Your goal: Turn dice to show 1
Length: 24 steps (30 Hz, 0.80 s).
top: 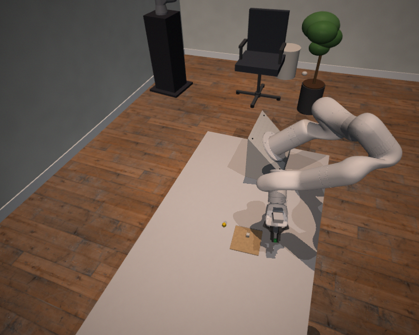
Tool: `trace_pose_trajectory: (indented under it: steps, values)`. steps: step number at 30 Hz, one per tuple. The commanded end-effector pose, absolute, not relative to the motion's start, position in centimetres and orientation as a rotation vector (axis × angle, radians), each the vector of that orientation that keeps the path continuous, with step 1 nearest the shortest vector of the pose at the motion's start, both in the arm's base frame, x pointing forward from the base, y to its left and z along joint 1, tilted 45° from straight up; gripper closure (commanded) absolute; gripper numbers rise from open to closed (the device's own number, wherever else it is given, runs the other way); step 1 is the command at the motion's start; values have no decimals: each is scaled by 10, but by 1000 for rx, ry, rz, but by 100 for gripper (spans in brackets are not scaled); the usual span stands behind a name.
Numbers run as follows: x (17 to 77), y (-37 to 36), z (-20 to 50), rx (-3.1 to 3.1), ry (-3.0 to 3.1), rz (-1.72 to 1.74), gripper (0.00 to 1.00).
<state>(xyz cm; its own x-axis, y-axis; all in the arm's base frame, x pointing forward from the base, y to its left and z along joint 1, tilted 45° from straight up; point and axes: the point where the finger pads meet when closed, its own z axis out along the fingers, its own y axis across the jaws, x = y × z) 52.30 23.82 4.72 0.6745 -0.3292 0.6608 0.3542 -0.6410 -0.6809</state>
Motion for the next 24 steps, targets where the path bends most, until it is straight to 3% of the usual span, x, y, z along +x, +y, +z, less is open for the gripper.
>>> trace_pose_trajectory:
  steps: [1, 24]
  values:
    - [522, 253, 32, -2028, -18, -1012, 89]
    - [519, 275, 10, -2028, -18, -1012, 89]
